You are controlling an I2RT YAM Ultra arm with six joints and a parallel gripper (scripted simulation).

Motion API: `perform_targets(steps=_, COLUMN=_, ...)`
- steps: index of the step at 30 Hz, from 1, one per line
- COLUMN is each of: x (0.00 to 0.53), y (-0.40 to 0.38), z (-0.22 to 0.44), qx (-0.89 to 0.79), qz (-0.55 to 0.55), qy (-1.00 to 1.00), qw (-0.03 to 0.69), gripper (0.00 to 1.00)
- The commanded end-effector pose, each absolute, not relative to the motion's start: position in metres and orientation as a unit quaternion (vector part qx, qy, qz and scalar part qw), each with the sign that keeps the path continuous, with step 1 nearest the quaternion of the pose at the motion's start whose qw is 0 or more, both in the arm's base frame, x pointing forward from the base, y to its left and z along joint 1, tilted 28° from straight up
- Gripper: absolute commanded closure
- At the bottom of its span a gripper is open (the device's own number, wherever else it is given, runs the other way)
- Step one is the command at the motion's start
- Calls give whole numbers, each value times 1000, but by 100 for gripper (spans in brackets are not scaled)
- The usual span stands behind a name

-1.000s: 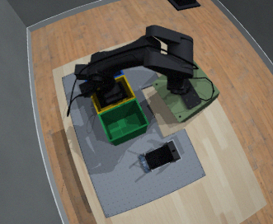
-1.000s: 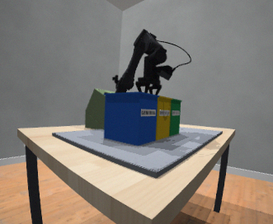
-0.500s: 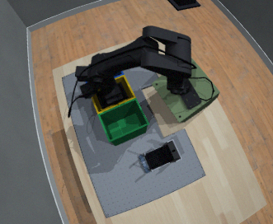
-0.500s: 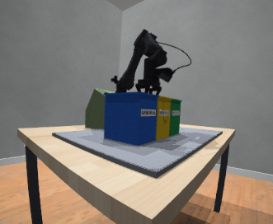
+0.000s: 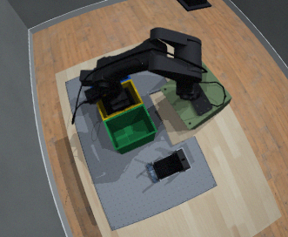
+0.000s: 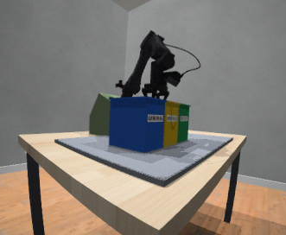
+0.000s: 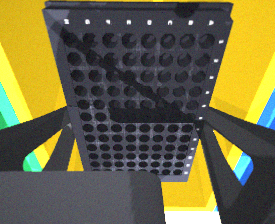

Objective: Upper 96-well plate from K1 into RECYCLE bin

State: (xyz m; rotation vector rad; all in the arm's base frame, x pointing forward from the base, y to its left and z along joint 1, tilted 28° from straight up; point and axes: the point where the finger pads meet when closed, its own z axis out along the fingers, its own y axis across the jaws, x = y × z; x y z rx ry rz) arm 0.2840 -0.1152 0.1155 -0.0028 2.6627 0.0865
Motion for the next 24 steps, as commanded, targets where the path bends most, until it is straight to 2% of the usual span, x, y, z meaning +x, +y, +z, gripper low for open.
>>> perform_targets(steps=1, x=286, y=-118, z=120, qx=0, qz=26, qy=969, qw=245, gripper=100)
perform_targets(steps=2, x=286, y=-118, z=120, qx=0, qz=26, qy=969, qw=245, gripper=100)
perform_targets(steps=3, x=286, y=-118, z=120, qx=0, qz=26, qy=969, qw=245, gripper=1)
perform_targets(steps=23, x=286, y=-118, z=120, qx=0, qz=26, qy=969, qw=245, gripper=1)
perform_targets(steps=24, x=286, y=-118, z=120, qx=0, qz=26, qy=969, qw=245, gripper=18)
